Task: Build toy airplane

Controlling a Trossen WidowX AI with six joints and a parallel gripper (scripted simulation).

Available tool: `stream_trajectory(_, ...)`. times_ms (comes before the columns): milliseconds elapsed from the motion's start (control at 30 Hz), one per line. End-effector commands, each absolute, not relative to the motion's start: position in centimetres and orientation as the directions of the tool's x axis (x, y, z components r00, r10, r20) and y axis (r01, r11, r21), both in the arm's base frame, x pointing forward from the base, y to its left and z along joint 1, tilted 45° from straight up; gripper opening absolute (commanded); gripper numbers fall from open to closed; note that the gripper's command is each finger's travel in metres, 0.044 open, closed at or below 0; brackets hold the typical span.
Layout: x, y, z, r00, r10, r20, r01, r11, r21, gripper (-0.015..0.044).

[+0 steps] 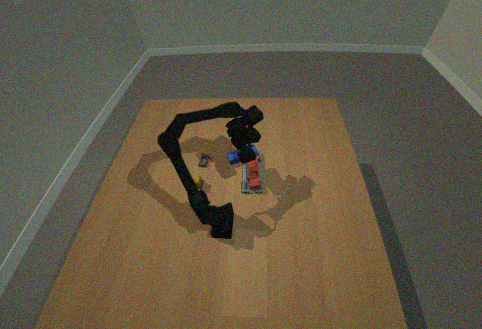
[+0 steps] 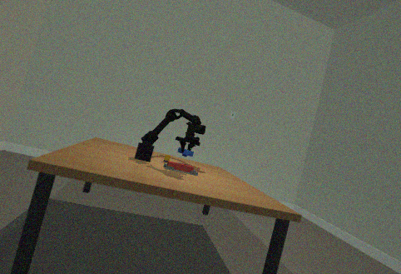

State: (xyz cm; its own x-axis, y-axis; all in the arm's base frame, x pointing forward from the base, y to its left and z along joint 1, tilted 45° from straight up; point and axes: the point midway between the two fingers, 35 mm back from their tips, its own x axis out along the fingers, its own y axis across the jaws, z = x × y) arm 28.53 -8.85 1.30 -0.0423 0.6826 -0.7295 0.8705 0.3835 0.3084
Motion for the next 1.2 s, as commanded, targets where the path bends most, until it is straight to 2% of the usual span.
stream_trajectory(0,27.8,-9.6,0.2,-0.045,0.682,-0.730,0.902,0.341,0.264,0.0000)
stream_trajectory(633,24.6,-11.7,-3.8,-0.045,0.696,-0.717,0.986,0.146,0.080,0.0000)
stream_trajectory(867,24.6,-11.7,-3.8,-0.045,0.696,-0.717,0.986,0.146,0.080,0.0184)
stream_trajectory(1167,24.6,-11.7,-3.8,-0.045,0.696,-0.717,0.986,0.146,0.080,0.0195)
